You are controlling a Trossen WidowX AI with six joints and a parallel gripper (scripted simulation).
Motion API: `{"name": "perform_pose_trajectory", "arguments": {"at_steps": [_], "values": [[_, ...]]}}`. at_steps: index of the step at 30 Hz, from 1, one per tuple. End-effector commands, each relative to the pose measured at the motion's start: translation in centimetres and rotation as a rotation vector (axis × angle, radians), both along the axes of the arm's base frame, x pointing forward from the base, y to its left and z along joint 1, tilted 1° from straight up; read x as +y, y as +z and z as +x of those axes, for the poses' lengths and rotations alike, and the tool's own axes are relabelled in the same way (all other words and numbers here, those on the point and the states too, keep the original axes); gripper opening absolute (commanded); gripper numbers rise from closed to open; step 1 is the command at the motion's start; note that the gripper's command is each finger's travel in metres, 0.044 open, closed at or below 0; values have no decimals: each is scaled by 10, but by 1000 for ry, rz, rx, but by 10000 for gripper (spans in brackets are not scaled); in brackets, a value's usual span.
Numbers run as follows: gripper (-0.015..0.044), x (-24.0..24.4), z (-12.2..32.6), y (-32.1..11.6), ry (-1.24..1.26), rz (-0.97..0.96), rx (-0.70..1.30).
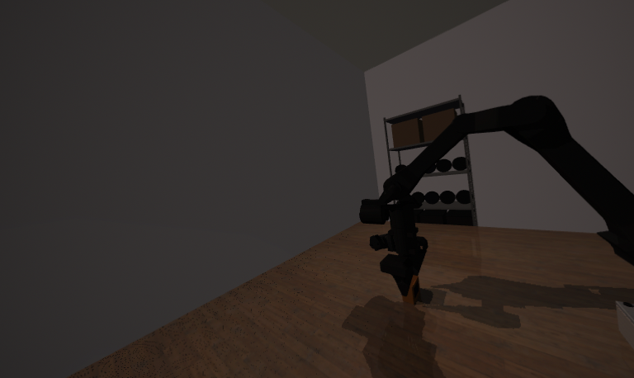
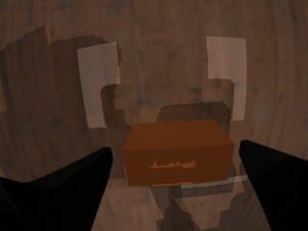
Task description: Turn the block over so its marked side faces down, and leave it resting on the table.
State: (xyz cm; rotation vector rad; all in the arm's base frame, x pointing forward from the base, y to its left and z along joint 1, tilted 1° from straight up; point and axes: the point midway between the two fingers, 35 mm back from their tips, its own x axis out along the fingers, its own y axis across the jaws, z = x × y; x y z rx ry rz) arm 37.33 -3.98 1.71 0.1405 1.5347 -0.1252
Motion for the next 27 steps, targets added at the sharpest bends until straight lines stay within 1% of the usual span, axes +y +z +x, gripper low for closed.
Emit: {"name": "perform_pose_trajectory", "arguments": {"at_steps": [1, 4, 25, 27], "values": [[361, 1, -1, -2, 4, 3, 2], [282, 1, -1, -2, 4, 3, 2], [142, 1, -1, -2, 4, 3, 2], [90, 1, -1, 3, 4, 3, 2]]}}
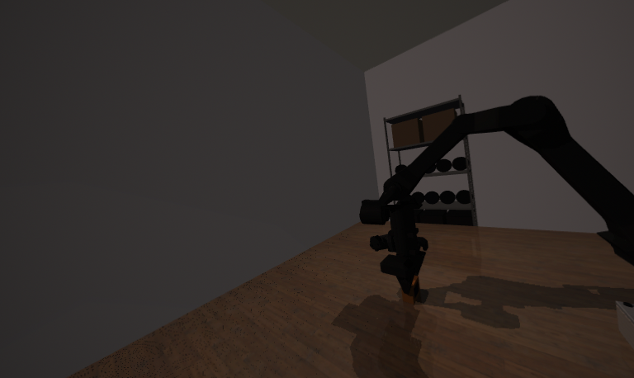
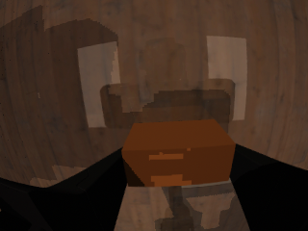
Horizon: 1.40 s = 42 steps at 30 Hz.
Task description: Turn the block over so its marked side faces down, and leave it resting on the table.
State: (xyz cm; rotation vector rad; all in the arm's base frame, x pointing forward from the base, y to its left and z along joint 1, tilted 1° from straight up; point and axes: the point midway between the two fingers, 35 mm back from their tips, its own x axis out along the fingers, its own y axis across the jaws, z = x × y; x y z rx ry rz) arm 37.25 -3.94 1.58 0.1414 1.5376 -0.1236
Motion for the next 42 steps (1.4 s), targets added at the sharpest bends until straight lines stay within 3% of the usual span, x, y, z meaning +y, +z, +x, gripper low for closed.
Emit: {"name": "perform_pose_trajectory", "arguments": {"at_steps": [1, 4, 42], "values": [[64, 0, 0, 10, 4, 1, -1], [0, 0, -1, 28, 4, 1, -1], [0, 1, -2, 13, -2, -84, -497]]}}
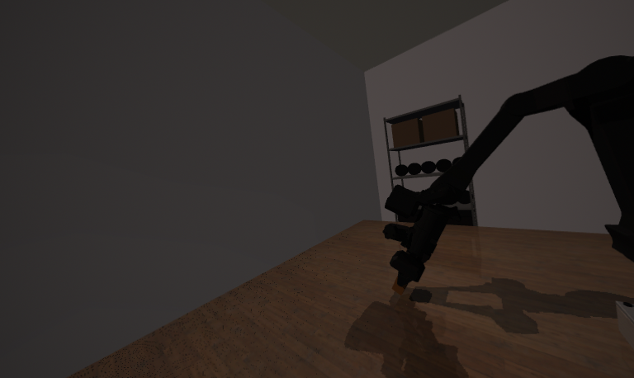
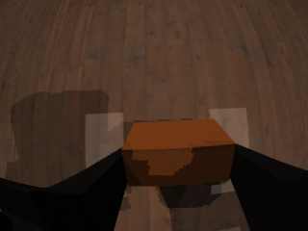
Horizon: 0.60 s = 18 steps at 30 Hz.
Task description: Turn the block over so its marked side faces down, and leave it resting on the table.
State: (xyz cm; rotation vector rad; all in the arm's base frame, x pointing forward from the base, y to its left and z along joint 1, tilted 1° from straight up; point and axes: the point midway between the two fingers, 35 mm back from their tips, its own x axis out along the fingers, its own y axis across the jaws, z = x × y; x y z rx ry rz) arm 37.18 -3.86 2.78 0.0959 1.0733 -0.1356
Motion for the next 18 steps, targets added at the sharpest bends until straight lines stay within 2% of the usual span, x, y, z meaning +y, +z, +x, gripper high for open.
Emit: {"name": "perform_pose_trajectory", "arguments": {"at_steps": [1, 9, 18], "values": [[0, 0, -2, 1, -8, -7, -52], [0, 0, -6, 2, -10, -17, -121], [0, -1, 8, -18, -8, -37, -231]]}}
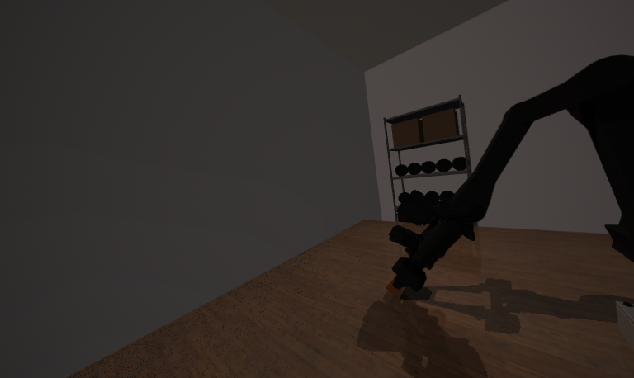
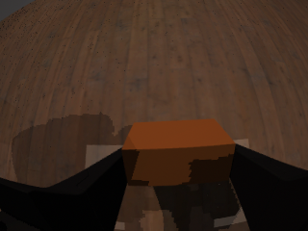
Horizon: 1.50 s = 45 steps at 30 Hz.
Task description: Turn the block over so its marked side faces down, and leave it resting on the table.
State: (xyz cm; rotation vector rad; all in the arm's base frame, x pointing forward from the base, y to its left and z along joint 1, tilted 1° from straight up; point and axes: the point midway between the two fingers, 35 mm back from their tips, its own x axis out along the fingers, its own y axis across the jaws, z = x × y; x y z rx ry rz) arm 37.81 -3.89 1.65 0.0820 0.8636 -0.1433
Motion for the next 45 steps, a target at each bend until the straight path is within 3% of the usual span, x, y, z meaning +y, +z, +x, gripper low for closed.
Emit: {"name": "perform_pose_trajectory", "arguments": {"at_steps": [1, 18, 35, 45], "values": [[0, 0, 2, -9, -4, -7, -37], [0, 0, 6, -31, -6, -45, -260], [0, 2, -14, -28, -13, -78, -480], [0, 2, -16, -23, -14, -81, -502]]}}
